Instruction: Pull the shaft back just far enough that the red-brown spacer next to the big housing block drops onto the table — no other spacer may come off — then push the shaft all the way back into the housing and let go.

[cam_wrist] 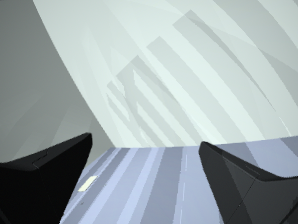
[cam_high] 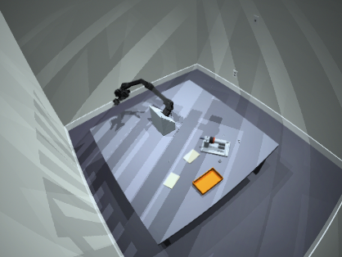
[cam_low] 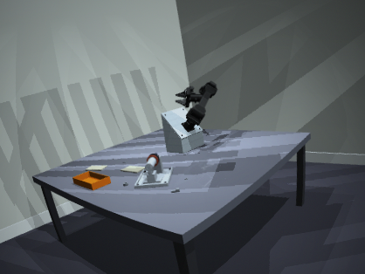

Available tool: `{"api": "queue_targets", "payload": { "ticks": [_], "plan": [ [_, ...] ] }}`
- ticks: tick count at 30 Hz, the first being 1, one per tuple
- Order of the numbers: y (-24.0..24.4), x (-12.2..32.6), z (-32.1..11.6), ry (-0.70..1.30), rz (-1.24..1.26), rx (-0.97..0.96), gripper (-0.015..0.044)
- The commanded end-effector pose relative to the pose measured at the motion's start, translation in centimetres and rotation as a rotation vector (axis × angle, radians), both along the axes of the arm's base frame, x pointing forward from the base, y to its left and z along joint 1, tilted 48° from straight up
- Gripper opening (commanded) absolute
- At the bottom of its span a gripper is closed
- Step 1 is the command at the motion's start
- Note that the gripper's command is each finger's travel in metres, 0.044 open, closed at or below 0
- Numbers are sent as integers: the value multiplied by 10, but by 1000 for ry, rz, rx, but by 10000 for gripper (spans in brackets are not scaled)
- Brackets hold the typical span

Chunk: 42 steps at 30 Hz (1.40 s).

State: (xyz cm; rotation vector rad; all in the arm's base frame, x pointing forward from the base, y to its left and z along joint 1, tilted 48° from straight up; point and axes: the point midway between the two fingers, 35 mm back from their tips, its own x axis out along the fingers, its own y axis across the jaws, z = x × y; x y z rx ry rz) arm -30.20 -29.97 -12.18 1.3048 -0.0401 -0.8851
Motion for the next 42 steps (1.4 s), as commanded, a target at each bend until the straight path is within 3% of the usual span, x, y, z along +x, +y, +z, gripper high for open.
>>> {"api": "queue_targets", "payload": {
  "ticks": [1,8,13,22,31,42],
  "plan": [
    [-2,2,1,1,7,1,426],
    [-69,81,25,40,253,16,440],
    [-107,162,44,76,463,23,440],
    [-126,325,77,144,847,8,440],
    [-83,482,111,195,1222,-65,440],
    [46,624,150,236,1681,-199,440]
  ]
}}
